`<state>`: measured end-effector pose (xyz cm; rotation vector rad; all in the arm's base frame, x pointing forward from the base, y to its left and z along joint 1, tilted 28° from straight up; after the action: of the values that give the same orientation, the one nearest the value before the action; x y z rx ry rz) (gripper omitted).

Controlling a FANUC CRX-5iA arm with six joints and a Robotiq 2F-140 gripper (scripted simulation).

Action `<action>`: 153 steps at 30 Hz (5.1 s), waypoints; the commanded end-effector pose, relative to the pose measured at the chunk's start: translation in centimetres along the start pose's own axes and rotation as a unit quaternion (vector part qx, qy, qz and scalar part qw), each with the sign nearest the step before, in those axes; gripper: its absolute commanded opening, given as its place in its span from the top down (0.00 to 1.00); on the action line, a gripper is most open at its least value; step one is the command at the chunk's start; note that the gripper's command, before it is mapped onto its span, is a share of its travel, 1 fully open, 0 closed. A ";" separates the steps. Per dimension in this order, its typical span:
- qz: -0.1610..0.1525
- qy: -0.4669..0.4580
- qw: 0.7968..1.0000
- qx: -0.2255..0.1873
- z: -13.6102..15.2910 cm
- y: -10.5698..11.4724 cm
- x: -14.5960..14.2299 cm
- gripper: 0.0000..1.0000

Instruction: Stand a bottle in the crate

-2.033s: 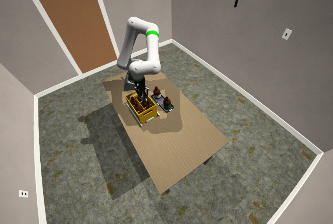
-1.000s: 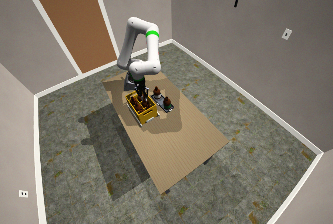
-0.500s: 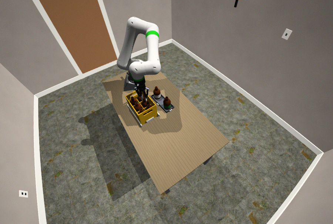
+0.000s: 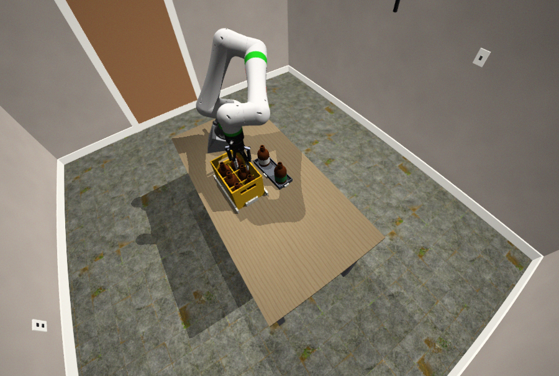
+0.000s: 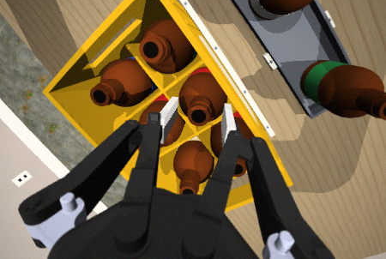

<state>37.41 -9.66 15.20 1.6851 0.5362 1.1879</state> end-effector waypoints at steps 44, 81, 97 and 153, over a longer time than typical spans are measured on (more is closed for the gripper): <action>0.000 0.000 1.000 0.000 0.0 0.0 0.0 0.62; 0.000 0.000 1.000 0.000 0.0 1.6 0.0 0.62; 0.000 0.000 1.000 0.000 0.0 5.0 0.0 0.62; 0.000 0.000 1.000 0.000 0.0 8.4 0.0 1.00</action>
<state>36.00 -13.30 22.63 1.6851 0.5362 1.1879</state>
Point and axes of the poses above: the point where the finger pads meet when closed, its own y axis back along the fingers, its own x axis across the jaws, z = x × y, the point moved 3 cm from there along y, back along the fingers, and after that the axes turned 9 degrees about y, right-handed, at the moved point
